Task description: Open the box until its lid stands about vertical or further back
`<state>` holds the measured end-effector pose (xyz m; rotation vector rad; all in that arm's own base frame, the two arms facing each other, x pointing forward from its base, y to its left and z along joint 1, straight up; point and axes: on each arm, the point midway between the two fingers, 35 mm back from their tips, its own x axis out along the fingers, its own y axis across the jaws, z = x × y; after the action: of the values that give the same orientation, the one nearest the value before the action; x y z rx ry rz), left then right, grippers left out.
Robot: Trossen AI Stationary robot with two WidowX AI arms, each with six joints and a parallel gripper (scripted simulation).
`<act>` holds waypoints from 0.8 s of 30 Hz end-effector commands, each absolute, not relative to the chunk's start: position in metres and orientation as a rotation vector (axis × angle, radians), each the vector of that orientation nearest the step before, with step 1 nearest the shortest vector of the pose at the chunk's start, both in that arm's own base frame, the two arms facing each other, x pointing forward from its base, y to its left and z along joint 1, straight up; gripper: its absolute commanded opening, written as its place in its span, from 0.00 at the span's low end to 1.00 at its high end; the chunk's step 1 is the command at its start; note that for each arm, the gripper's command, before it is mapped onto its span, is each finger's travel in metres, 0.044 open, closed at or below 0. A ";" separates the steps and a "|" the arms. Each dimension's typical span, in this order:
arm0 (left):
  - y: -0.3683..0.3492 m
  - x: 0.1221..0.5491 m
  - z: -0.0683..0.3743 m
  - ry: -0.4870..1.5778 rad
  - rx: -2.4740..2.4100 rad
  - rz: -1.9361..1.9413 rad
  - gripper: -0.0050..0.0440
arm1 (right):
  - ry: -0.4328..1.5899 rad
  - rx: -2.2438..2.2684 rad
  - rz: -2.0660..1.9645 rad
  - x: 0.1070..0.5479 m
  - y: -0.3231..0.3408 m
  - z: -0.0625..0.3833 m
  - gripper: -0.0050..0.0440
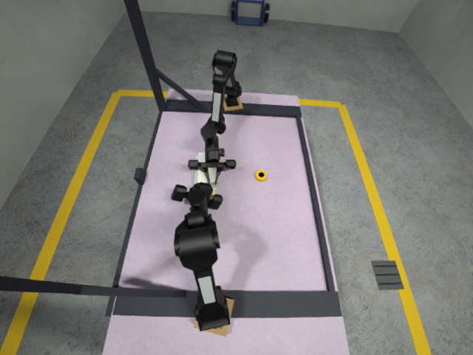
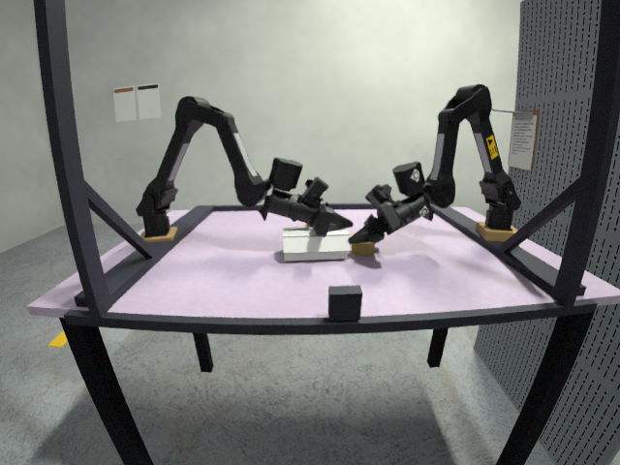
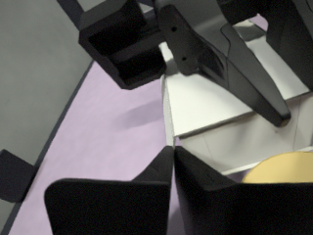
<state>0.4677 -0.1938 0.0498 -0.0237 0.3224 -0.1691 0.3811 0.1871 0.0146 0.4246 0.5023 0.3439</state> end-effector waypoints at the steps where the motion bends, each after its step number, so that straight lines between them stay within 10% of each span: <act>1: -0.178 0.457 0.008 0.426 0.019 -0.134 0.31 | 0.508 0.478 0.354 0.380 0.186 0.015 0.11; 24: -0.190 0.474 0.079 0.403 -0.007 -0.173 0.31 | 0.494 0.478 0.361 0.383 0.189 0.020 0.11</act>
<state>0.4678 -0.1910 0.0489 0.0014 0.4102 -0.1695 0.3815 0.1863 0.0148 0.4700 0.5077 0.3511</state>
